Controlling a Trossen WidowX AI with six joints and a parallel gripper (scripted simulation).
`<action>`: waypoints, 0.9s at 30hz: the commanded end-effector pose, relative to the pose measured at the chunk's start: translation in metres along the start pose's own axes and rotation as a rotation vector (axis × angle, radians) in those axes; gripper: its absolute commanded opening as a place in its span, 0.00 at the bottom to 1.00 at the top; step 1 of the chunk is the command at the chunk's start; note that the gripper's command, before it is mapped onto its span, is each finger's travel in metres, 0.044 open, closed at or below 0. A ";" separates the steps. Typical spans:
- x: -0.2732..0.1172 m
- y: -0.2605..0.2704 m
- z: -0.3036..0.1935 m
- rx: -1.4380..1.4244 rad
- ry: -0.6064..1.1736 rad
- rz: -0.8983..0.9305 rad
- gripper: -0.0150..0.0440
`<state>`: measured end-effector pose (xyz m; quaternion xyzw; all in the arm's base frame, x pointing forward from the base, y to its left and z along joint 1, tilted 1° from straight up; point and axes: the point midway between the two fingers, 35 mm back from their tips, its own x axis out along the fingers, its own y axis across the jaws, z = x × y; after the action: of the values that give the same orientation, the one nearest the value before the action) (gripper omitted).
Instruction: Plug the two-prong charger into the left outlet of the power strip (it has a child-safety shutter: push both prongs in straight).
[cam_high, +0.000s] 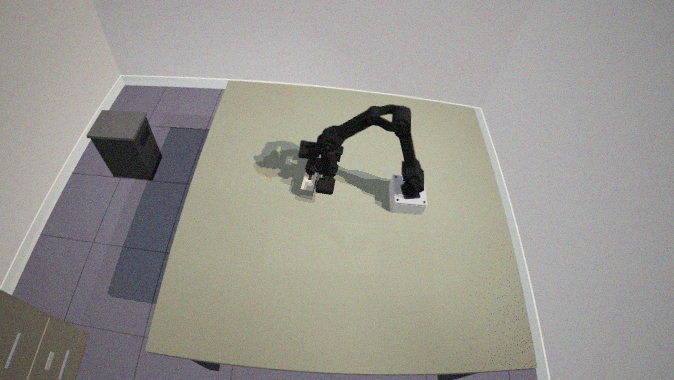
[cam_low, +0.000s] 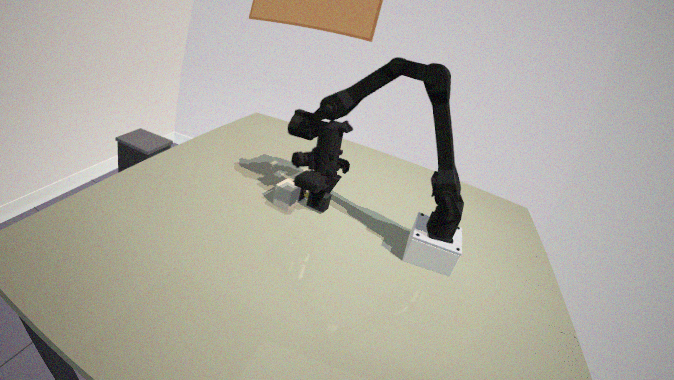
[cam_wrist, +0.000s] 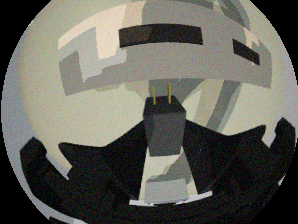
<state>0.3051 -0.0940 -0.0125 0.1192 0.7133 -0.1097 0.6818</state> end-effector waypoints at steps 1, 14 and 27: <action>-0.001 0.001 0.002 0.004 -0.001 0.004 0.25; -0.001 0.001 0.005 0.004 -0.001 0.004 0.25; -0.001 0.001 0.005 0.004 -0.001 0.004 0.25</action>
<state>0.3101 -0.0956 -0.0117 0.1191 0.7123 -0.1099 0.6828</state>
